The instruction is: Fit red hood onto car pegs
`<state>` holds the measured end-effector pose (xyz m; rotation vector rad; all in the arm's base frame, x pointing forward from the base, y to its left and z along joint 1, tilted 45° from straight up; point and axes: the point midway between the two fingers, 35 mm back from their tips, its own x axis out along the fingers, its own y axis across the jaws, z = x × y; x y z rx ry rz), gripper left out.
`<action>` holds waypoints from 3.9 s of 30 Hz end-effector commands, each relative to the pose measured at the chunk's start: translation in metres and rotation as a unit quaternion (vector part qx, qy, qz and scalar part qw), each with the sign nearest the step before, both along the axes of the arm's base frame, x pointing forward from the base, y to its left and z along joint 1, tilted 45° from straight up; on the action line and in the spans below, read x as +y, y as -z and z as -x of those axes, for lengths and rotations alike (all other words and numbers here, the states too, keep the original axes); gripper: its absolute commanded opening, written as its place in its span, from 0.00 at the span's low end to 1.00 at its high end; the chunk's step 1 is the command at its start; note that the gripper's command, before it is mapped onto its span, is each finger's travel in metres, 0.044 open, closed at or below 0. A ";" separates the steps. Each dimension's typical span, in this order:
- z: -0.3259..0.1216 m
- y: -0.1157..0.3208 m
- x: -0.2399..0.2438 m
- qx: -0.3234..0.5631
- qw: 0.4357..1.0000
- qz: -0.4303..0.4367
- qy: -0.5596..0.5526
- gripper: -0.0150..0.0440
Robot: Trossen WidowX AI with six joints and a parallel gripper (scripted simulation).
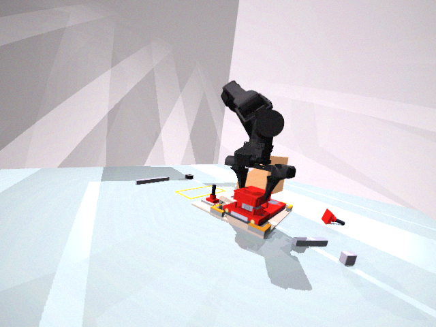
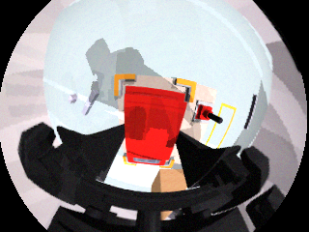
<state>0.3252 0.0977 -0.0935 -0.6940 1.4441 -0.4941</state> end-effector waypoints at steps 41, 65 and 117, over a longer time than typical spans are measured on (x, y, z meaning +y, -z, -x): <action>-0.001 0.007 -0.006 0.000 1.000 0.002 -0.003 0.25; -0.001 0.005 -0.004 0.000 1.000 0.001 -0.003 0.25; -0.003 0.017 -0.015 -0.003 1.000 0.001 -0.002 0.48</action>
